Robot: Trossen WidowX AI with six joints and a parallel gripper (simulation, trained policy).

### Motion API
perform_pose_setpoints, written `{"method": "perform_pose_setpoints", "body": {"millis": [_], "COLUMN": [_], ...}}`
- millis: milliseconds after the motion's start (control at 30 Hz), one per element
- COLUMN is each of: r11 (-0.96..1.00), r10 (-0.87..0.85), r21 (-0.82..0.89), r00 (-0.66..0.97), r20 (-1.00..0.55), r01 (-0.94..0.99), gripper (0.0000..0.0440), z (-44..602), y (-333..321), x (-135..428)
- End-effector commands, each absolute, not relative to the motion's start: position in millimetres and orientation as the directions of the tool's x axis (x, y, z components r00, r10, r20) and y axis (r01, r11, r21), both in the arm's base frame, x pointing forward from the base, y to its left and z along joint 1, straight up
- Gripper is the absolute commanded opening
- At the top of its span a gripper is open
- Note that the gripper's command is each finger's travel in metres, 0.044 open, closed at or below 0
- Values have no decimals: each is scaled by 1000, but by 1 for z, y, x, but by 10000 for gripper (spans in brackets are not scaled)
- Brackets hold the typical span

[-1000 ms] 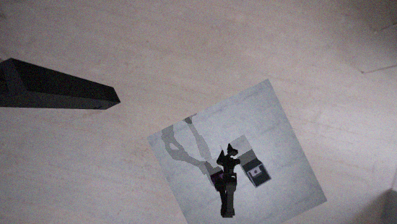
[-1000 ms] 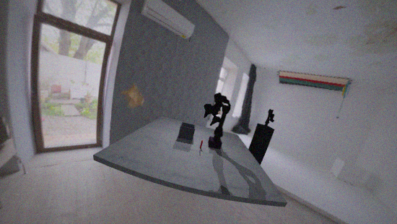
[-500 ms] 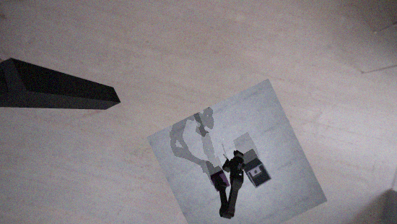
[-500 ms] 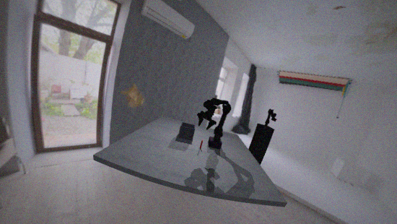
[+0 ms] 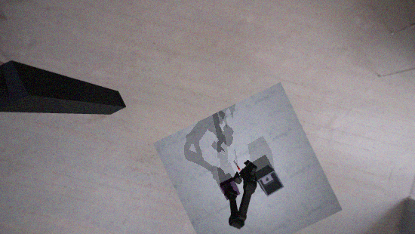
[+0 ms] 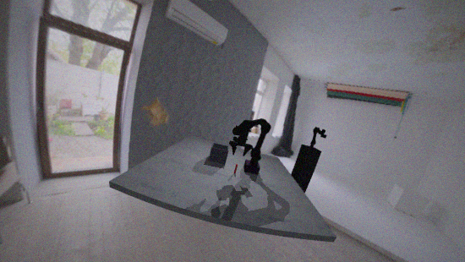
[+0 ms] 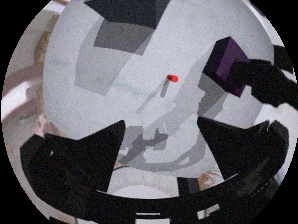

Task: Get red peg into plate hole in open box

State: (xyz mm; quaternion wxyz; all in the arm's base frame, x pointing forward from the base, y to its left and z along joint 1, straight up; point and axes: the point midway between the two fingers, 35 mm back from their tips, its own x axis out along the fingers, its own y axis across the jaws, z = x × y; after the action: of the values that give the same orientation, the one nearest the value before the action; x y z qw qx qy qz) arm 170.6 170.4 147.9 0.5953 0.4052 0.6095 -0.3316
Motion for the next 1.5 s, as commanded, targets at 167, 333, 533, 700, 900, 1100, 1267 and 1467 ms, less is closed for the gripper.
{"method": "perform_pose_setpoints", "body": {"millis": [167,333,533,700,900,1100,1267,1467], "r11": [437,424,403,384,356,325,314,324], "r10": [21,-17,-50,-64,-74,-79,-68,-53], "r21": [-50,-100,-131,-140,-139,-131,-116,-104], "r00": [-66,-102,-121,-125,-120,-111,-100,-92], "r20": [-998,-995,-991,-990,-990,-991,-993,-994], "r01": [898,900,906,913,924,937,942,940], "gripper": [440,440,440,435,428,411,320,165], "z": [112,92,69,52,32,14,2,-8], "y": [149,139,129,123,118,115,117,122], "x": [158,153,151,150,150,150,153,159]}}
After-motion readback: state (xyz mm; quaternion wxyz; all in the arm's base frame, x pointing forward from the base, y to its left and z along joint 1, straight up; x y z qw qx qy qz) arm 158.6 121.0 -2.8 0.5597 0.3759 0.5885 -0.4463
